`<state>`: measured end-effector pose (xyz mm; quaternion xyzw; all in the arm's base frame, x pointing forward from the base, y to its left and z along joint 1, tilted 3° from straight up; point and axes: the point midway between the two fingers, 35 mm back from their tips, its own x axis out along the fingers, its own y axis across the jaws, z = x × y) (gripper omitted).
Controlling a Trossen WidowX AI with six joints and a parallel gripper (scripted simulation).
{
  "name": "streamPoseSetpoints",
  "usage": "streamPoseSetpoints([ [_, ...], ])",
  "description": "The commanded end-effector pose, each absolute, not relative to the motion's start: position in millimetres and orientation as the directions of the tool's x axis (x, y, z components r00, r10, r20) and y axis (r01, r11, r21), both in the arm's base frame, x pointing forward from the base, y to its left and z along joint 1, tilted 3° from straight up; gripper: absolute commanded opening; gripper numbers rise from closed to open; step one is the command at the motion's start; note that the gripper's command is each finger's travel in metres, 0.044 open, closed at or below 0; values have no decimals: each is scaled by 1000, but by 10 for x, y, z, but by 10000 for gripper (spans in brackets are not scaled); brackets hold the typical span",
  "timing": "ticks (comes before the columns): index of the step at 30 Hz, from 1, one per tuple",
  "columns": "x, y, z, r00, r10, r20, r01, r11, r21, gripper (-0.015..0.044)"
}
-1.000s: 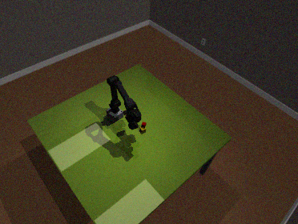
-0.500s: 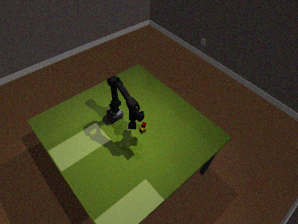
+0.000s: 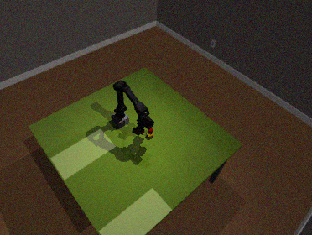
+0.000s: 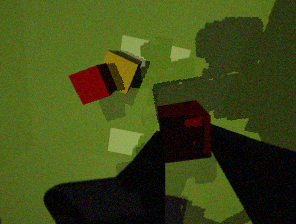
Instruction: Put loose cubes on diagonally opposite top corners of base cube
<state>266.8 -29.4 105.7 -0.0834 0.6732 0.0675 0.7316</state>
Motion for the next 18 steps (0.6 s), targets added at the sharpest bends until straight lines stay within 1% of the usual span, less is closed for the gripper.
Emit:
streamPoseSetpoints([
  [1, 2707, -268, 1048, 79, -17, -997, -111, 994, -25, 105],
  [9, 2776, -187, 1051, 79, -16, -997, 135, 991, -5, 105],
  [18, 2851, -91, 1053, 80, -15, -997, 400, 916, 18, 105],
])
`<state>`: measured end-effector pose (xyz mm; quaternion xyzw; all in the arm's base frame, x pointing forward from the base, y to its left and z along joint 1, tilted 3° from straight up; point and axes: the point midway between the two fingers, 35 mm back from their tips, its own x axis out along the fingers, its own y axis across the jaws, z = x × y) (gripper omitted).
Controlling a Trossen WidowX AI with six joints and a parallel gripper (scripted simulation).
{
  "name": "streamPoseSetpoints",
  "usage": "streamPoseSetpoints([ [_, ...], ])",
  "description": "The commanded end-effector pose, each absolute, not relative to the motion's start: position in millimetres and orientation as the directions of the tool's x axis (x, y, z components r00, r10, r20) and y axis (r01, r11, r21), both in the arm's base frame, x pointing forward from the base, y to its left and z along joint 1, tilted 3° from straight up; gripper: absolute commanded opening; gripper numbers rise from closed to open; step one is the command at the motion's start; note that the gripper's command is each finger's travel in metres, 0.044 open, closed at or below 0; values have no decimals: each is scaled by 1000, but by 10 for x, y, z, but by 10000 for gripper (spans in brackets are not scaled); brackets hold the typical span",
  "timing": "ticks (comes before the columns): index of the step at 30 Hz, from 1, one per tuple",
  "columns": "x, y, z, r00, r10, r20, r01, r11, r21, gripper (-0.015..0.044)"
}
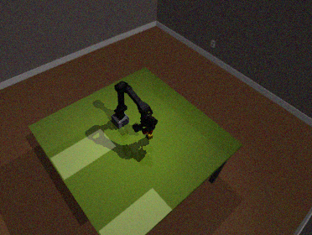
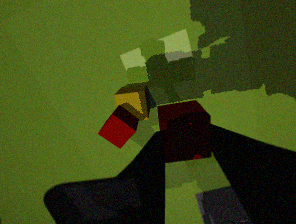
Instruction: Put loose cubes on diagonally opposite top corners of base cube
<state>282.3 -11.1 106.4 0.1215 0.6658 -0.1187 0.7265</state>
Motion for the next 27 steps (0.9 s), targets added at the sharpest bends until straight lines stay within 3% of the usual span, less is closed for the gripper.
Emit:
streamPoseSetpoints([
  [1, 2859, -80, 1053, 80, -15, -997, 428, 904, 21, 105],
  [16, 2976, 91, 1051, 81, -13, -997, 785, 618, 55, 105],
  [27, 3044, 207, 1048, 82, -12, -997, 929, 364, 71, 105],
])
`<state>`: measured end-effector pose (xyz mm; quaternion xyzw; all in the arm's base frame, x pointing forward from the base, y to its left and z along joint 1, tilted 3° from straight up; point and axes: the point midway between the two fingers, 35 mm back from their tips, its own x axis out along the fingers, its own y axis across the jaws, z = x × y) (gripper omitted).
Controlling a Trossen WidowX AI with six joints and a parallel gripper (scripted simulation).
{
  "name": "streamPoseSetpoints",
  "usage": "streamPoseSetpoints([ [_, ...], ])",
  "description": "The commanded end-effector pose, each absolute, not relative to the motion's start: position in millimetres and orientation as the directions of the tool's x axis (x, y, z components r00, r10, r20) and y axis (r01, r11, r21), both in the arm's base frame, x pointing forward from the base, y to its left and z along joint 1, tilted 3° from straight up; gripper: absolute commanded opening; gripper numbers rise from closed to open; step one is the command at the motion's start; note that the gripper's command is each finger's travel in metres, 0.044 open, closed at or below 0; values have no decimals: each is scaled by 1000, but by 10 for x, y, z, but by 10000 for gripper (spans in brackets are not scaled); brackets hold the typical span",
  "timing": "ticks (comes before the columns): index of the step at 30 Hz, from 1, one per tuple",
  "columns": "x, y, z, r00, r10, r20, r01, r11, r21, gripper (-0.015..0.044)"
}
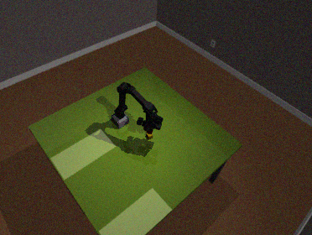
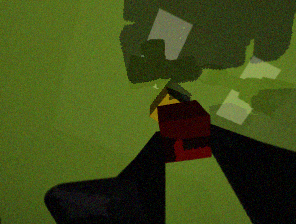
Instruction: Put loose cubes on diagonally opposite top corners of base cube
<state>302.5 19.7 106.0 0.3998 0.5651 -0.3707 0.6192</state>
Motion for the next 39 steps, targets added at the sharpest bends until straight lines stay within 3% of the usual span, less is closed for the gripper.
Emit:
streamPoseSetpoints([
  [1, 3044, 207, 1048, 82, -12, -997, 929, 364, 71, 105],
  [39, 3091, 208, 459, 81, -13, -997, 930, 361, 71, 105],
])
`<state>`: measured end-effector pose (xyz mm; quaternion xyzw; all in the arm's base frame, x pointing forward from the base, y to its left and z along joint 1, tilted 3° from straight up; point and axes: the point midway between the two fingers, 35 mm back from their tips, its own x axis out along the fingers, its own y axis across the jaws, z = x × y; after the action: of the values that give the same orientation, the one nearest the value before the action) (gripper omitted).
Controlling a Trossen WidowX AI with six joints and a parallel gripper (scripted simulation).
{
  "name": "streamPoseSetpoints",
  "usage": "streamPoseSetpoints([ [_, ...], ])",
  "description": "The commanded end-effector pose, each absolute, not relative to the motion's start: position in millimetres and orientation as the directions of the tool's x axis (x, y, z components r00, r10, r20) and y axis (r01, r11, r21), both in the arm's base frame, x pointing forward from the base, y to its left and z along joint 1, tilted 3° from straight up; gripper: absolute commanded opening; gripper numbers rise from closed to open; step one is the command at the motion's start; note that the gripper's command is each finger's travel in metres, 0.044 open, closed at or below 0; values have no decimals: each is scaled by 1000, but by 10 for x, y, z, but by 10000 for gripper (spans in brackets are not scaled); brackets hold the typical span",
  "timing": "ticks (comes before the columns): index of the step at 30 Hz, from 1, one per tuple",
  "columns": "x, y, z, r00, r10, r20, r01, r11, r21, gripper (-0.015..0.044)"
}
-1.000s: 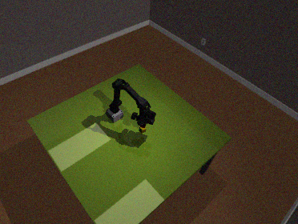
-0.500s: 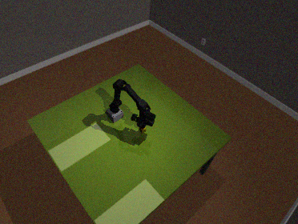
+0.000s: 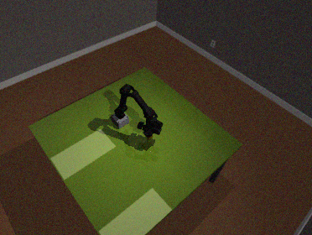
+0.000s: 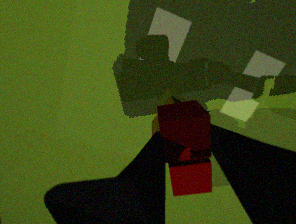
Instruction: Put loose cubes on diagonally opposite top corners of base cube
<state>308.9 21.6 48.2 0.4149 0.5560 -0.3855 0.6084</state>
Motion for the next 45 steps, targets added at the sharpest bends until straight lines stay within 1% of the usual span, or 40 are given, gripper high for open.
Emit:
streamPoseSetpoints([
  [1, 3091, 208, 459, 81, -13, -997, 930, 361, 71, 105],
  [21, 3092, 208, 445, 81, -13, -997, 929, 364, 71, 105],
  [25, 3092, 208, 445, 81, -13, -997, 929, 364, 71, 205],
  [45, 3074, 218, 659, 82, -8, -997, 930, 360, 73, 205],
])
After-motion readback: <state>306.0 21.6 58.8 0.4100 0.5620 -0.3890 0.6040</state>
